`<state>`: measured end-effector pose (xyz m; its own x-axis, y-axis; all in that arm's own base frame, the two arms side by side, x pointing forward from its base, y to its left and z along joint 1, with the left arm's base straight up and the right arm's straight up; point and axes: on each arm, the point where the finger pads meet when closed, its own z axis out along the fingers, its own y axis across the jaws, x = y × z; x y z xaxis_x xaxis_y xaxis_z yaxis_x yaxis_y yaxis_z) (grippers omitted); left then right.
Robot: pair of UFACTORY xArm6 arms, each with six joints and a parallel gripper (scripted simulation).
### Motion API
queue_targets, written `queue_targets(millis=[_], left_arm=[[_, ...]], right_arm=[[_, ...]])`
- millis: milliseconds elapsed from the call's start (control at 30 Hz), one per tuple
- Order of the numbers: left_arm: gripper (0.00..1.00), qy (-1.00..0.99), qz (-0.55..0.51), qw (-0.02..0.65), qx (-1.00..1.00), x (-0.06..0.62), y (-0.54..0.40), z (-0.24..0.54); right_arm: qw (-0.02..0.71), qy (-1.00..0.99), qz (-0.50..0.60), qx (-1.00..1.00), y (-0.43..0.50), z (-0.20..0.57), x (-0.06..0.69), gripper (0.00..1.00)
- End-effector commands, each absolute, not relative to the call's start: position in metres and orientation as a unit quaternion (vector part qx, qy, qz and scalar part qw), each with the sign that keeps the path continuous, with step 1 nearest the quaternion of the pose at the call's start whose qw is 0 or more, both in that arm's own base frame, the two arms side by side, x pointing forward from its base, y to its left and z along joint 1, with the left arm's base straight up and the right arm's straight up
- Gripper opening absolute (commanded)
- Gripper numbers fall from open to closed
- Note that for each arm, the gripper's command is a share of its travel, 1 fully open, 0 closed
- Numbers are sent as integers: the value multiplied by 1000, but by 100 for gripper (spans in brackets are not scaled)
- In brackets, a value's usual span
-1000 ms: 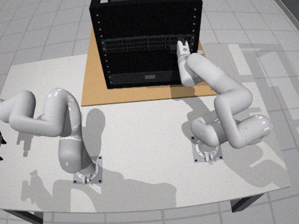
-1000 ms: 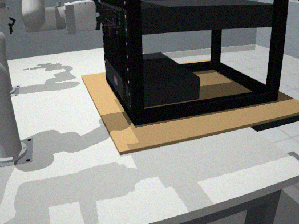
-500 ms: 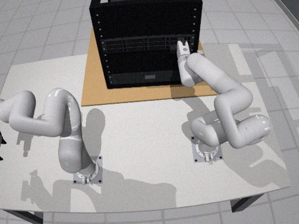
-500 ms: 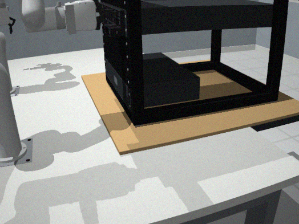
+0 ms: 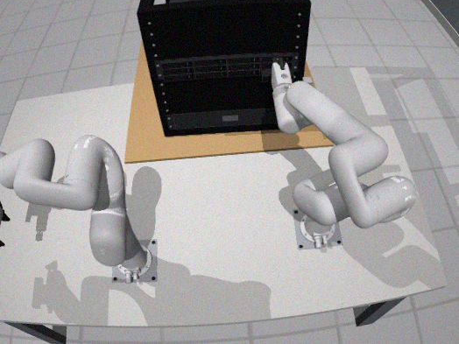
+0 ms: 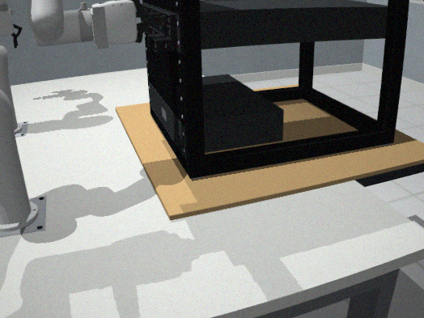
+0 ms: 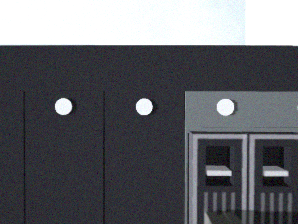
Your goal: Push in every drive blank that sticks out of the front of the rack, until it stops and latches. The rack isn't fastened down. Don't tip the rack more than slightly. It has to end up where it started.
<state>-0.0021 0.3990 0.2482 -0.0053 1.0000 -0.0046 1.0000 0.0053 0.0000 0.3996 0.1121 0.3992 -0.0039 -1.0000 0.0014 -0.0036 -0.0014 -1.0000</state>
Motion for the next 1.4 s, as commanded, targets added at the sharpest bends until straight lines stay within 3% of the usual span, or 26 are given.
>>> queue_targets(millis=[0, 1367], left_arm=[[100, 709, 0, 0, 705, -2, 400, 250], [100, 709, 0, 0, 705, -2, 400, 250]], right_arm=[[499, 501, -501, -499, 112, 401, 400, 0], [499, 501, -501, -499, 112, 401, 351, 0]])
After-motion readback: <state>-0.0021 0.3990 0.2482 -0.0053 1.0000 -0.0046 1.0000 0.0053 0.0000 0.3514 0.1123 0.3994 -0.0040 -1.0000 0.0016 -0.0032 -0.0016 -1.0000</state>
